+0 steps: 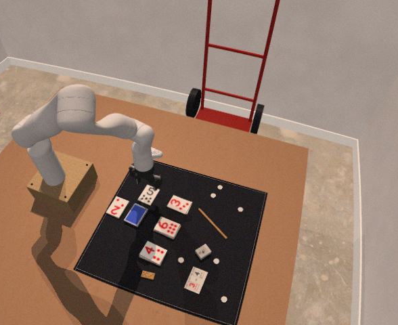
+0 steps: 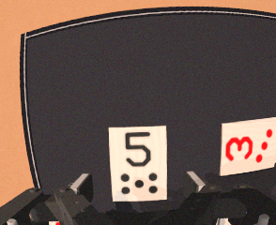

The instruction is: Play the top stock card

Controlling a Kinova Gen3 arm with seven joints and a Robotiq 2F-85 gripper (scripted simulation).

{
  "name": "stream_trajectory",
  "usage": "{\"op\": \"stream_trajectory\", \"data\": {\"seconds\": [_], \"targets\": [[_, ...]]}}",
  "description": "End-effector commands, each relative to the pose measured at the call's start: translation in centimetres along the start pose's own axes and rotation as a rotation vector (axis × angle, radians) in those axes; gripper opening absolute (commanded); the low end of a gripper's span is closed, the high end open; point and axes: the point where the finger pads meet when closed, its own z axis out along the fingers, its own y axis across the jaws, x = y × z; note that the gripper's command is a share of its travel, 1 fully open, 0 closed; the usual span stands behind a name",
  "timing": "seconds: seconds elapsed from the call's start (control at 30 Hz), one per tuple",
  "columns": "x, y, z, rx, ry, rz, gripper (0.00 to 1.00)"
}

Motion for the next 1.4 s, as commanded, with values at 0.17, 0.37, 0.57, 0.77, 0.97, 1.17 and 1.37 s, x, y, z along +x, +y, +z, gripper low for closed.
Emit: {"op": "stream_trajectory", "data": {"seconds": [0.17,0.37,0.57,0.77,0.97,1.17,1.37], "targets": [[0.0,0.0,1.0,0.001,0.000,-0.001,0.85],[0.0,0.0,1.9,0.001,0.000,-0.001,0.85],[0.0,0.0,3.2,0.001,0.000,-0.001,0.85],[0.0,0.1,4.2,0.001,0.000,-0.001,0.85],[0.0,0.1,4.7,0.001,0.000,-0.001,0.85],[0.0,0.1,5.0,0.001,0.000,-0.001,0.85],[0.0,0.1,5.0,0.001,0.000,-0.001,0.85]]}}
